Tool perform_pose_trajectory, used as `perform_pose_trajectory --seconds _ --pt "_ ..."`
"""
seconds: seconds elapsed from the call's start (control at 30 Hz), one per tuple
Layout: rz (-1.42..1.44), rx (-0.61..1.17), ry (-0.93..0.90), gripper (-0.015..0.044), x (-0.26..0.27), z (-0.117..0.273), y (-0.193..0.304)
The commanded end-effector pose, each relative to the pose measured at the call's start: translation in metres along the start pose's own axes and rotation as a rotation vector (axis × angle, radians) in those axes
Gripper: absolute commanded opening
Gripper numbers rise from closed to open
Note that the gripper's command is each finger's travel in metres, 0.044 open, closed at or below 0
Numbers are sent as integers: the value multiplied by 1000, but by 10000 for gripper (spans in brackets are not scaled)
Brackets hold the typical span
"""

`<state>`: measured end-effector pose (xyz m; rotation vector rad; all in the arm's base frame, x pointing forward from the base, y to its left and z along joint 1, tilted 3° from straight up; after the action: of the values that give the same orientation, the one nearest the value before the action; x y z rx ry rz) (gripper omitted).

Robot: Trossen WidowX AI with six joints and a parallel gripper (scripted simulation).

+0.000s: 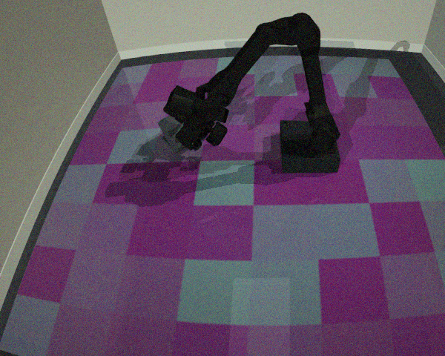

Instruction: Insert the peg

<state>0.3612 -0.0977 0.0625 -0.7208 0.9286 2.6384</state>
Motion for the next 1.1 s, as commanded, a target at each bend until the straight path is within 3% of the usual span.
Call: perform_pose_trajectory --seconds 0.0,0.23,1.07 --pt "0 0 1 263 0 0 0" --pt "0 -1 -1 440 -1 5 0" --pt "8 -10 -10 440 -3 56 -6"
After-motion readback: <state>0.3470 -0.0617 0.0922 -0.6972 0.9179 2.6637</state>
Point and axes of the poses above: the point midway between the two fingers, 35 mm back from their tips, its own z axis back along the fingers, its own x axis across the jaws, y = z × x, the point moved 3 cm from there along z, back along the fingers, and after that the axes turned 15 degrees about z, right-handed, at the moved point
